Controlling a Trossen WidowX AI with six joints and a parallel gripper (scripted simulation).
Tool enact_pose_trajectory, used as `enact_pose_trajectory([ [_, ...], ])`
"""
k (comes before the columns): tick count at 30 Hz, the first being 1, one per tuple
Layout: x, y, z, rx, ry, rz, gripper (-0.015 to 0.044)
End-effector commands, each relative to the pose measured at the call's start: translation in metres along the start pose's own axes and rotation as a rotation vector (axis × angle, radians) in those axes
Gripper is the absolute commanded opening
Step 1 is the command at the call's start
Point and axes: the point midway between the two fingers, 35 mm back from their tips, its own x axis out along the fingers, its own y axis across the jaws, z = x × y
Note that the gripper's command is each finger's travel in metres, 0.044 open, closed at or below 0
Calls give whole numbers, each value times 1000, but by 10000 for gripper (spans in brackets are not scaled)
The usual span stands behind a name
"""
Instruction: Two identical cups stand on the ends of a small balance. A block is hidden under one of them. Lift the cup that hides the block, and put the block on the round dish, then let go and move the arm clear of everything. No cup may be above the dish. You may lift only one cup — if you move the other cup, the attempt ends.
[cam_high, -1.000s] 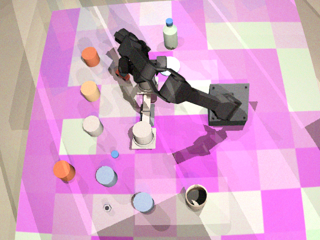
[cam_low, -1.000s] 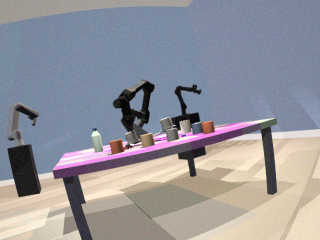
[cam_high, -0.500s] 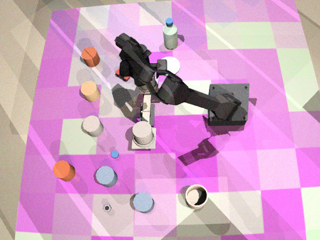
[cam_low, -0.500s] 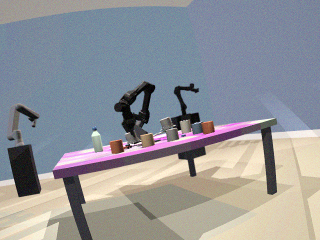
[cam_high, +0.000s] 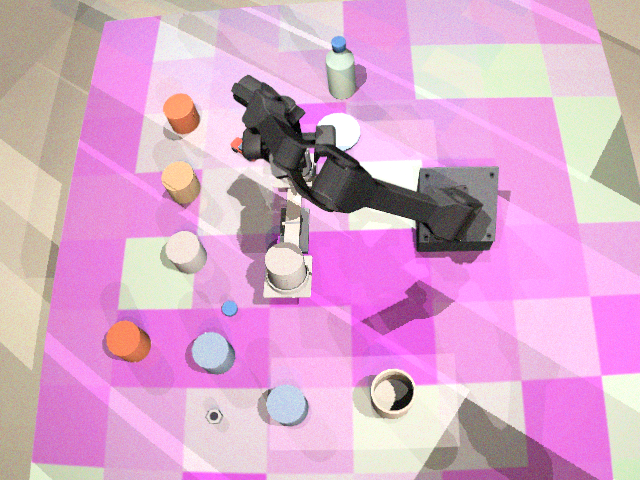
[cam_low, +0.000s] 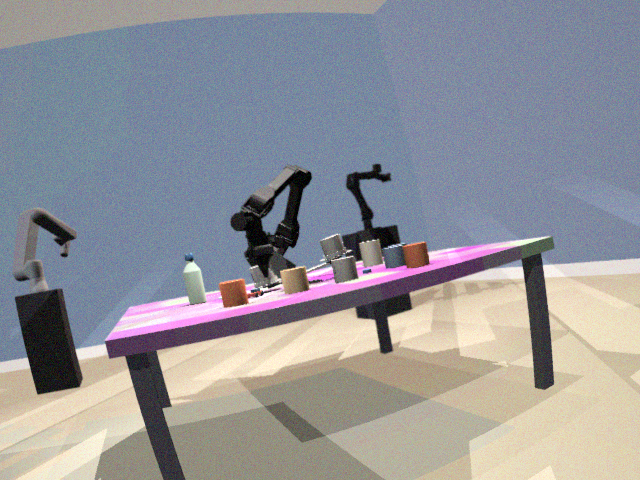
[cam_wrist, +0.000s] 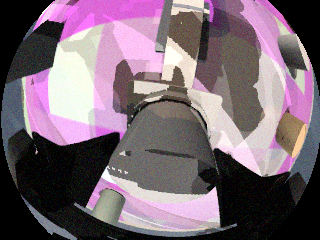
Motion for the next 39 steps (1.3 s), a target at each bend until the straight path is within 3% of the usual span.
enact_pose_trajectory([
  [1, 3, 1, 0, 6, -3, -2, 387],
  [3, 3, 1, 0, 6, -3, -2, 335],
  [9, 3, 1, 0, 6, -3, -2, 295],
  [20, -6, -1, -1, 6, -2, -2, 6],
  [39, -29, -4, -3, 7, 1, -2, 0],
])
